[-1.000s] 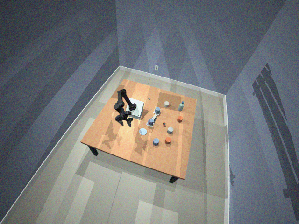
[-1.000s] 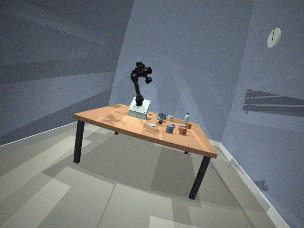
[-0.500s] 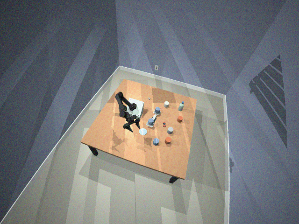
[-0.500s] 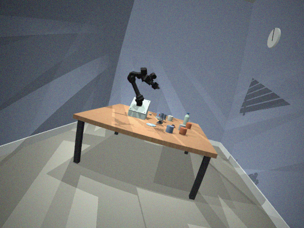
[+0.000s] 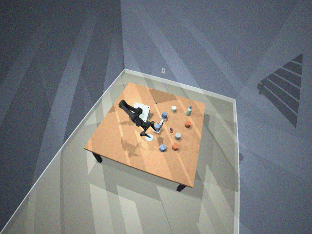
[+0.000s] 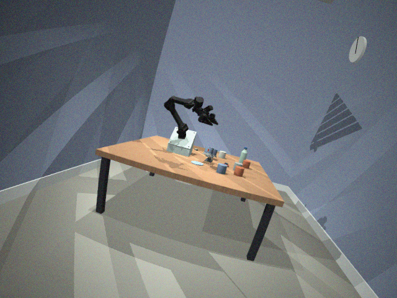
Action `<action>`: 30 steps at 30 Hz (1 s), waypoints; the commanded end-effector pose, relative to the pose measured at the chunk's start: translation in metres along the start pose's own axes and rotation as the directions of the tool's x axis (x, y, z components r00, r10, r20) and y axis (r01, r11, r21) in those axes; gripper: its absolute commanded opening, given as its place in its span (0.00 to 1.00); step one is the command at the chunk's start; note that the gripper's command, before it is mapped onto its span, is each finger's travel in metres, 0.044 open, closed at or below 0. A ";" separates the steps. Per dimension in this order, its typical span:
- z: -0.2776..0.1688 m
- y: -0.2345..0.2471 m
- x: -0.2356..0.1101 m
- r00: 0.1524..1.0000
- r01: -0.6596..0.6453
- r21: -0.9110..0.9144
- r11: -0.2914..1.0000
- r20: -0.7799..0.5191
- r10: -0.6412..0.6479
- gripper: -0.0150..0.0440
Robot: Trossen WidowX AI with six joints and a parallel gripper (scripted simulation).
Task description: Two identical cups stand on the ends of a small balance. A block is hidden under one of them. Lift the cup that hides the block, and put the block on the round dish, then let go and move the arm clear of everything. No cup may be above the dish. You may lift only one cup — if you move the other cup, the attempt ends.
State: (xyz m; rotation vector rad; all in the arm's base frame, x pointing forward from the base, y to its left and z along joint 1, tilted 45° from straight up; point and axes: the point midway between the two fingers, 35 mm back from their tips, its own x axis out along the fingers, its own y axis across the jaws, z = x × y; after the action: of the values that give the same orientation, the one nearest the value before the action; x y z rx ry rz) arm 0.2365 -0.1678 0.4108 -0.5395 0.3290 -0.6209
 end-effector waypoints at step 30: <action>-0.160 0.295 -0.054 0.746 -0.246 0.125 0.961 -0.609 0.270 1.00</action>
State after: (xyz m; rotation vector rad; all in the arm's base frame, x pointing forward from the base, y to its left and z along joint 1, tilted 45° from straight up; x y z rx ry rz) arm 0.2767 -0.0075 0.1438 -0.1678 0.9670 -0.4840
